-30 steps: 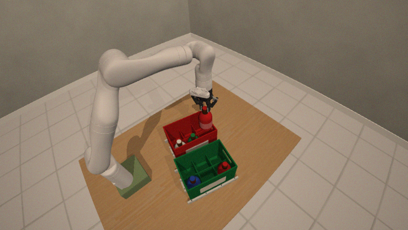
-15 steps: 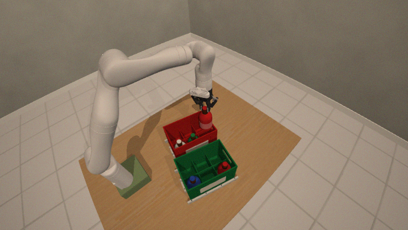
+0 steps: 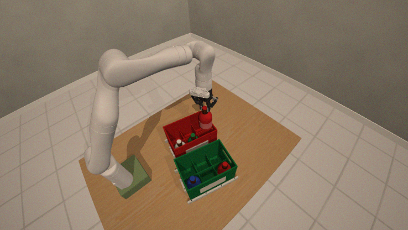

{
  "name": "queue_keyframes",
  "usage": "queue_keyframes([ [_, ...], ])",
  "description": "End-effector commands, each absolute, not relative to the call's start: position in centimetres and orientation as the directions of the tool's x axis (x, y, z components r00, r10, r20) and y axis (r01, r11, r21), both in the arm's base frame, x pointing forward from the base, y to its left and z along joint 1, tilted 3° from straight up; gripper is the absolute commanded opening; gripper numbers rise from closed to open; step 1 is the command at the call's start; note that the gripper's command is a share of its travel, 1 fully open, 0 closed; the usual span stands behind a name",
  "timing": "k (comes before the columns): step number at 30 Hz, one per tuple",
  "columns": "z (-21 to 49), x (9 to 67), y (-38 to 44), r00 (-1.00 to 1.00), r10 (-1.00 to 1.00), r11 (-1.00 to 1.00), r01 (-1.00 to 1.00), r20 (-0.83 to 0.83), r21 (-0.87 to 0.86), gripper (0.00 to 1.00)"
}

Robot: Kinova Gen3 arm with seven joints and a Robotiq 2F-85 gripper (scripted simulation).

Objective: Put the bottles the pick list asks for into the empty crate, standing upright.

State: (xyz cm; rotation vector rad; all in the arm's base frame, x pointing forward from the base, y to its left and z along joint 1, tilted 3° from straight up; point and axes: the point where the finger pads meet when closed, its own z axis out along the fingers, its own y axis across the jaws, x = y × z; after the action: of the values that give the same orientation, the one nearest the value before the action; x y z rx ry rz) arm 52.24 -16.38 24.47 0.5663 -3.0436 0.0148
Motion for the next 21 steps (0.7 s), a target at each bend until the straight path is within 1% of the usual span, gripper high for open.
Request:
queue_keyframes([
  [1,24.6,52.3,-16.4,-0.932,-0.359,0.933,-0.36,0.045,-0.003,0.1],
  [21,23.4,52.2,-16.4,-0.932,-0.359,0.933,-0.36,0.045,-0.003,0.1],
])
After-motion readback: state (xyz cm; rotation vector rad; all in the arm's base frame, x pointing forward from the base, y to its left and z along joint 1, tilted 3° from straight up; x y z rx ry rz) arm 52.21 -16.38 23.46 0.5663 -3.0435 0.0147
